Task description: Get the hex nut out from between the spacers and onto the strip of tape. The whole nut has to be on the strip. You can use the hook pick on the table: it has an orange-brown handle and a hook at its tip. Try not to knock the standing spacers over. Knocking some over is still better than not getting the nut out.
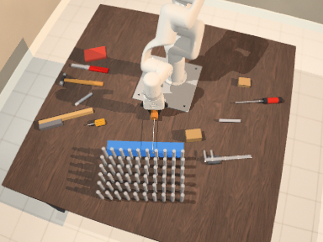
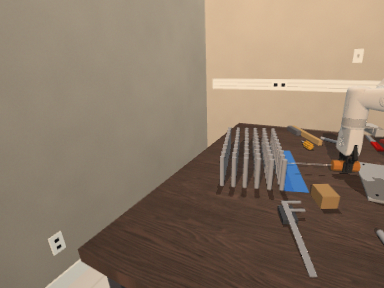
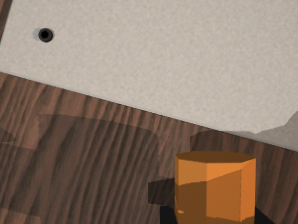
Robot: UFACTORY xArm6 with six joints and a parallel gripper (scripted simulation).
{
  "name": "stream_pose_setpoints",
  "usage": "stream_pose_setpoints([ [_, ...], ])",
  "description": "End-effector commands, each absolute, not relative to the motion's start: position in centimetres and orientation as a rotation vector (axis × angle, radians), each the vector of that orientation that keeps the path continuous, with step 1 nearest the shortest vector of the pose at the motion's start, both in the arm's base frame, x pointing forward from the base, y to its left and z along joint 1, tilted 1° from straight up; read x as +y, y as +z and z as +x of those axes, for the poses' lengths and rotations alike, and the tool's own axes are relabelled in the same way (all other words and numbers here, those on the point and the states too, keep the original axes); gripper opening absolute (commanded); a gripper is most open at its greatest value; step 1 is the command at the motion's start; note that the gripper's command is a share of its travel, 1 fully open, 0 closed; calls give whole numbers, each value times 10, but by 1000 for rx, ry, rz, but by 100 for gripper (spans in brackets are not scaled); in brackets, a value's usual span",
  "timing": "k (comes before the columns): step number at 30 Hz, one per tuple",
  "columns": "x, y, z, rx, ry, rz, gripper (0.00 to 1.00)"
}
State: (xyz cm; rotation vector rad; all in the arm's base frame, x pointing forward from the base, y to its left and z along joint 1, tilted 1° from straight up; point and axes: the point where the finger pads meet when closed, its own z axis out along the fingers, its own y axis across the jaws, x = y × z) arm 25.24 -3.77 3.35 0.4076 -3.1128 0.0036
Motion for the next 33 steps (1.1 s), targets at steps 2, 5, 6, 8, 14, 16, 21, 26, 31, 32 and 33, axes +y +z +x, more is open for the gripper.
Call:
stream_pose_setpoints([
  [2,-38,35,254,-3116,5,408,0],
  [5,-38,35,254,-3116,5,408,0],
  [6,-38,35,254,-3116,5,408,0],
  [8,-38,35,254,-3116,5,408,0],
  [14,-40,35,254,-3116,5,408,0],
  [16,-42,35,255,-3116,5,408,0],
  [21,-47,35,256,-3116,5,408,0],
  [26,-50,35,257,-3116,5,408,0],
  [31,-58,35,259,-3116,5,408,0],
  [32,-60,35,259,-3116,5,408,0],
  [33,-62,35,260,-3116,5,408,0],
])
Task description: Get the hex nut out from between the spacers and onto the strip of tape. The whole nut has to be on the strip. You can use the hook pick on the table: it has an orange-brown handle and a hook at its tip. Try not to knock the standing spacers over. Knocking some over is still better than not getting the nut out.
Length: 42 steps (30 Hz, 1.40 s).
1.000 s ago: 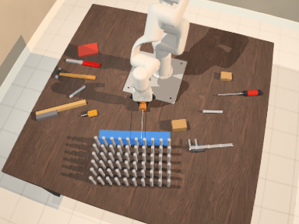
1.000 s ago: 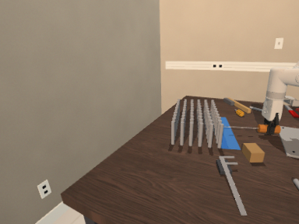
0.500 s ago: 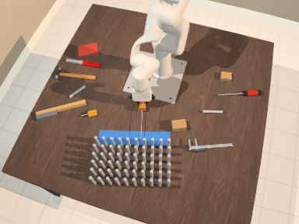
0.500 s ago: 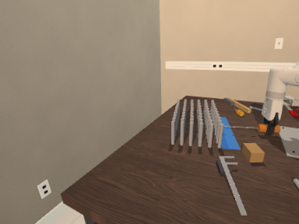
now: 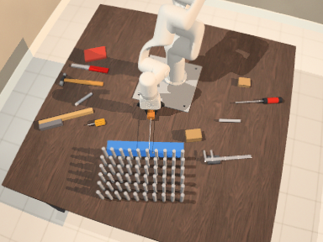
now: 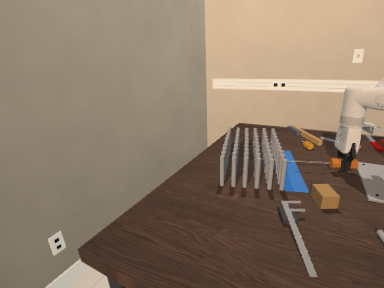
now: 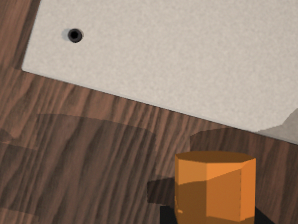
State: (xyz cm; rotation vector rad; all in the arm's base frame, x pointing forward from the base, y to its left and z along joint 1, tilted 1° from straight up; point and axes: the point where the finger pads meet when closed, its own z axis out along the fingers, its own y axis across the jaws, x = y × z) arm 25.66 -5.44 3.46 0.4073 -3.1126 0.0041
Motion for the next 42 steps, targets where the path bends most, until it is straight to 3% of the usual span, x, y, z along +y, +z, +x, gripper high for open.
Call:
stream_pose_setpoints([
  [1,-64,35,260,-3116,5,408,0],
  [42,-96,35,269,-3116,5,408,0],
])
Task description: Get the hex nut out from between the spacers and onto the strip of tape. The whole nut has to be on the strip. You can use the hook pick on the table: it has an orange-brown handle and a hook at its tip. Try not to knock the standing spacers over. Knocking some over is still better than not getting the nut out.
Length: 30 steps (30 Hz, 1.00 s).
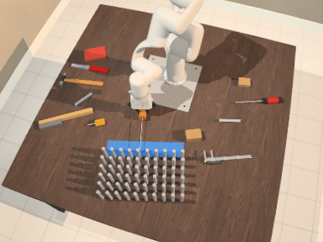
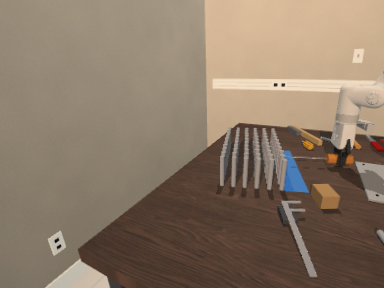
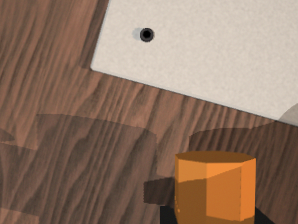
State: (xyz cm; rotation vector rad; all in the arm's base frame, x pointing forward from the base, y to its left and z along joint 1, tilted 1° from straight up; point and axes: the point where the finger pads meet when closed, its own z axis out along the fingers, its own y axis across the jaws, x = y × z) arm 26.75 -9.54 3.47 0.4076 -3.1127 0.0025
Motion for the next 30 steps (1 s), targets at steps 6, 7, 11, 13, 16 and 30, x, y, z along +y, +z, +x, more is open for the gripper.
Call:
stream_pose_setpoints([
  [6,-96,32,269,-3116,5,408,0],
  [7,-96,32,269,-3116,5,408,0],
  [11,-96,28,269,-3116,5,408,0],
  [13,-96,26,269,-3116,5,408,0],
  [16,-96,24,269,-3116,5,408,0],
  [30,-96,20,269,-3116,5,408,0],
])
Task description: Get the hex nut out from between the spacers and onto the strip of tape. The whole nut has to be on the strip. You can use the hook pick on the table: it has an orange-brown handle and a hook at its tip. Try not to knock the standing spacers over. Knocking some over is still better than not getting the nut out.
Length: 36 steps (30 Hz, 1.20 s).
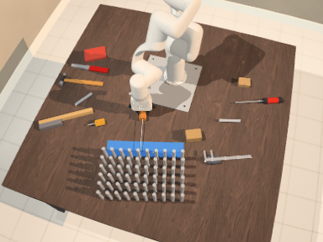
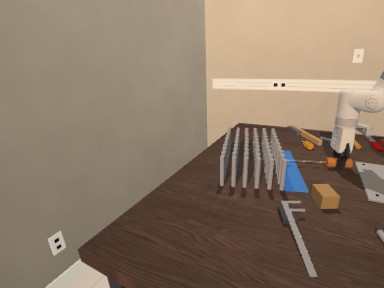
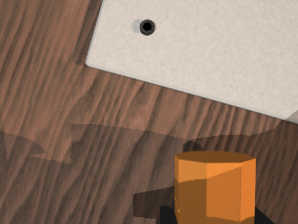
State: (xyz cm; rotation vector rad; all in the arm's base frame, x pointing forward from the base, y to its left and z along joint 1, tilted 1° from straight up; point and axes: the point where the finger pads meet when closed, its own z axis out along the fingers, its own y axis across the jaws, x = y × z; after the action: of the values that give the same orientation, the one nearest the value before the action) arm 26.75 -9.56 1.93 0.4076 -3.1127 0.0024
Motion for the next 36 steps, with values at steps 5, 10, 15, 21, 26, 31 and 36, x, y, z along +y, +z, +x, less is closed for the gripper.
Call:
stream_pose_setpoints([
  [5,-96,20,269,-3116,5,408,65],
  [10,-96,20,269,-3116,5,408,65],
  [15,-96,20,269,-3116,5,408,65],
  [21,-96,20,269,-3116,5,408,65],
  [26,-96,20,269,-3116,5,408,65],
  [31,-96,20,269,-3116,5,408,65],
  [36,-96,20,269,-3116,5,408,65],
])
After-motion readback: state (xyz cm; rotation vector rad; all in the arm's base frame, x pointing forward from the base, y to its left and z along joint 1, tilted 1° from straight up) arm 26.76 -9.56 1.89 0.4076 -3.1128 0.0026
